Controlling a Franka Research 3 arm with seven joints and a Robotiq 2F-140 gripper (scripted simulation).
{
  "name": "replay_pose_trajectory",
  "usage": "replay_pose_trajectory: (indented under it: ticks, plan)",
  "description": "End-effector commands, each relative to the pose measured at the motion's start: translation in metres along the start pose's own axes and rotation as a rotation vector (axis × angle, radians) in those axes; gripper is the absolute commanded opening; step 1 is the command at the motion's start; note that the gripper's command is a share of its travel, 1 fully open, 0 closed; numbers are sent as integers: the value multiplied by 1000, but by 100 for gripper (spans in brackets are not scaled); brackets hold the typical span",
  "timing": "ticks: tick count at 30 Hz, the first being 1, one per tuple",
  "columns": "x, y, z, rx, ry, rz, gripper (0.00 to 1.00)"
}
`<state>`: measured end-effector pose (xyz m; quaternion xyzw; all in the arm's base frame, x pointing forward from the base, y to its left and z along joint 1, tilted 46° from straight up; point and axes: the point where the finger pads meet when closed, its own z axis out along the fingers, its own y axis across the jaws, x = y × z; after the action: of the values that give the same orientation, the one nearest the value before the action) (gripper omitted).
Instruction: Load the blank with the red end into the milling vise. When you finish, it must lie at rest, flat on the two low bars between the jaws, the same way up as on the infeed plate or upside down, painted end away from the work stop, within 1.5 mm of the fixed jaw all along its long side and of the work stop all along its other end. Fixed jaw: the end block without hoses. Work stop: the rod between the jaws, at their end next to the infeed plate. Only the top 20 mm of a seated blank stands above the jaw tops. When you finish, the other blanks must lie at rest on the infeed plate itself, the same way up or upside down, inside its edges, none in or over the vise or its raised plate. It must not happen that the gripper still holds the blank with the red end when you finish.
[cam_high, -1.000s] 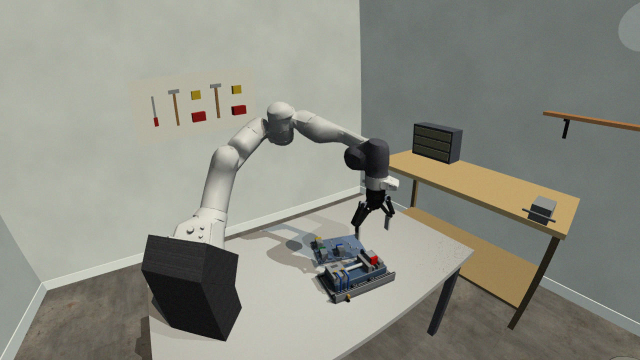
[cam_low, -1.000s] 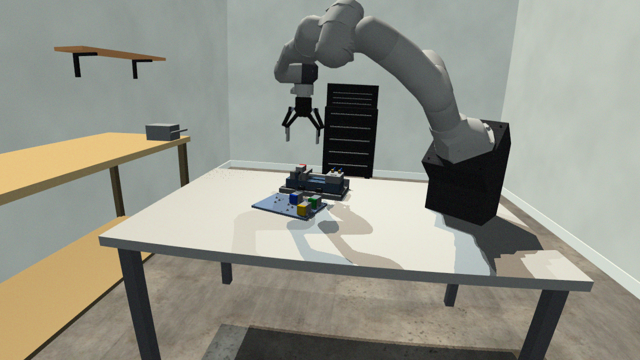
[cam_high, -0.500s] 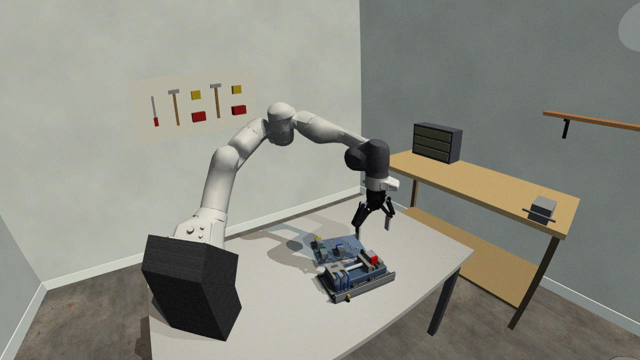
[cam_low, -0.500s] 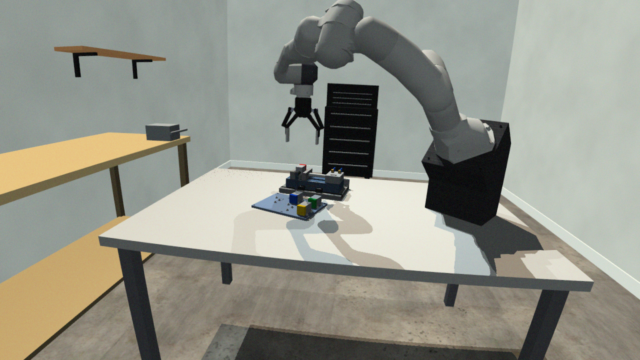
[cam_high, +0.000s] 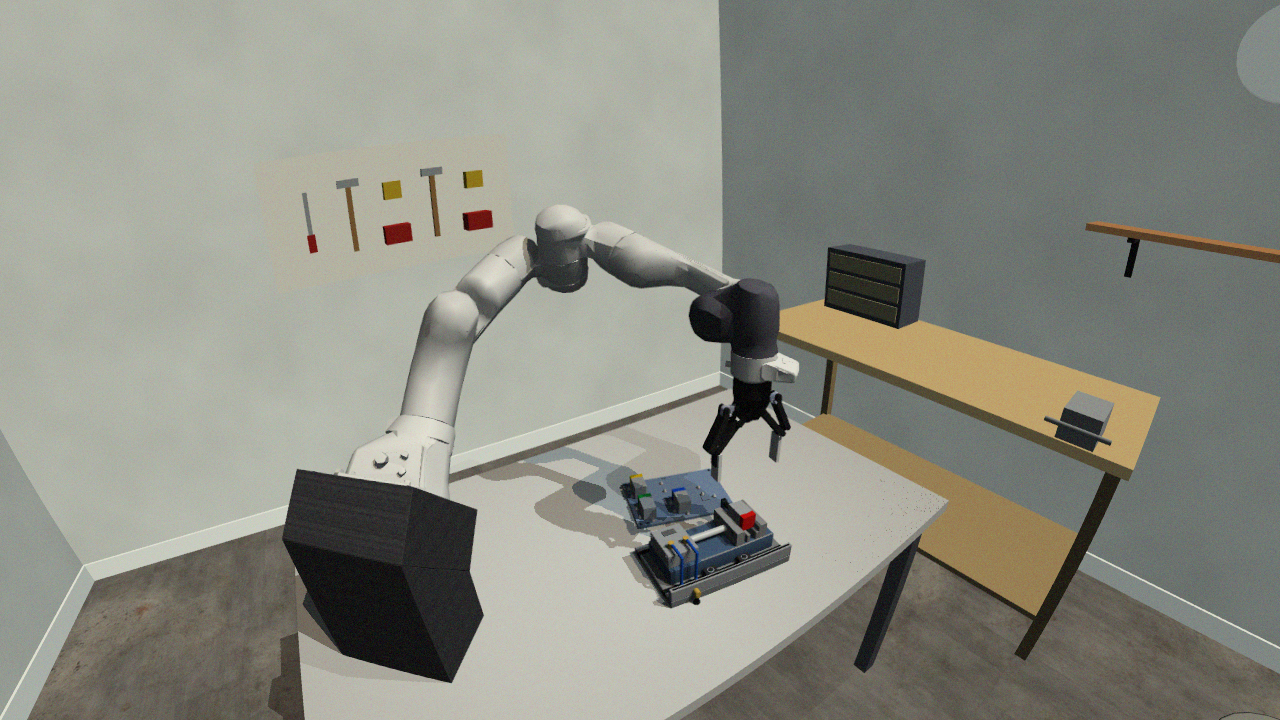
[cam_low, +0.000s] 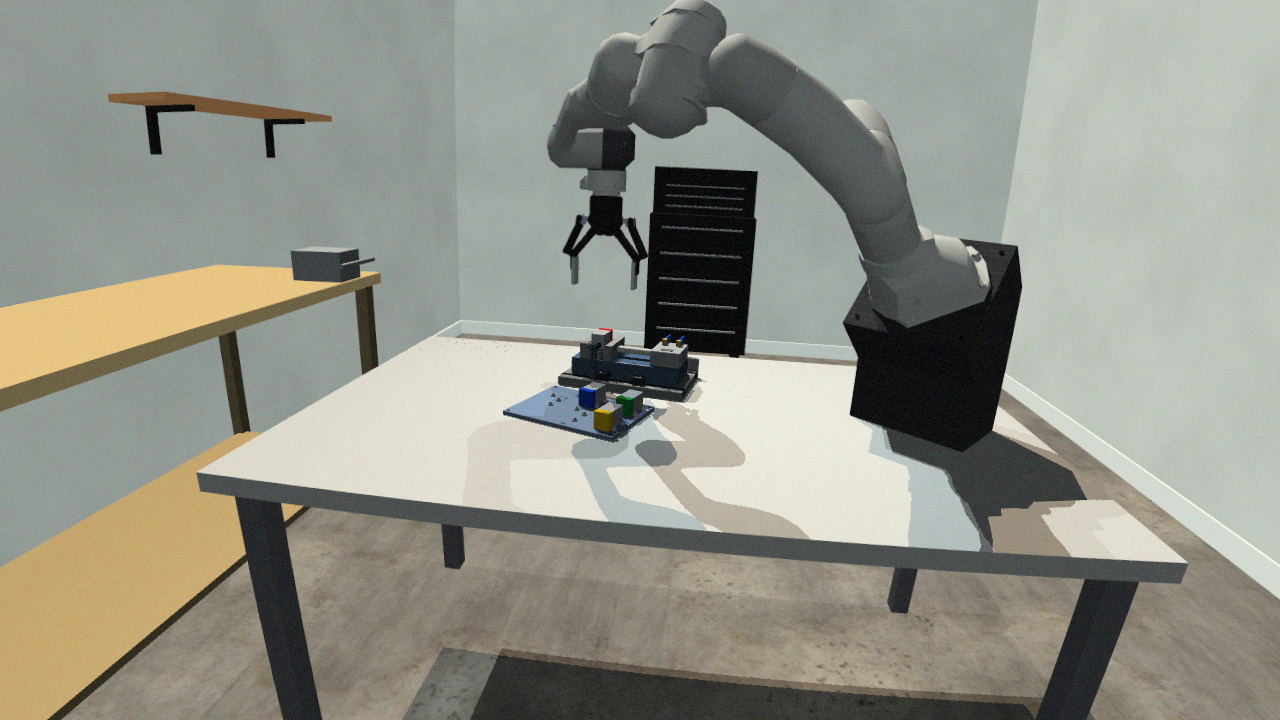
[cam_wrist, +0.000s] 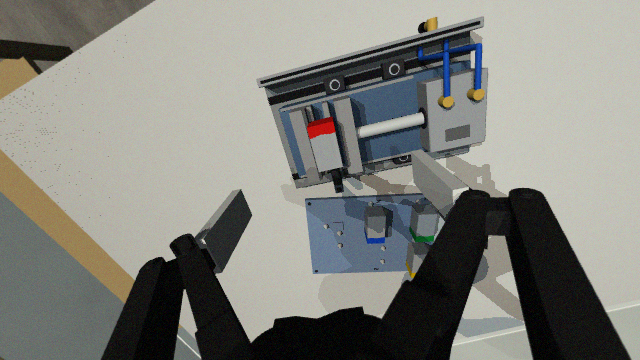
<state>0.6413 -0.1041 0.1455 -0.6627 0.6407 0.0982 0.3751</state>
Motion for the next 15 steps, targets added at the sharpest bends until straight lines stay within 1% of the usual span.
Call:
replay_pose_trajectory:
  ticks: [1, 15]
  plan:
    - [0, -1, 1, 1, 1, 5, 100]
    - [0, 0, 0, 0, 0, 0, 100]
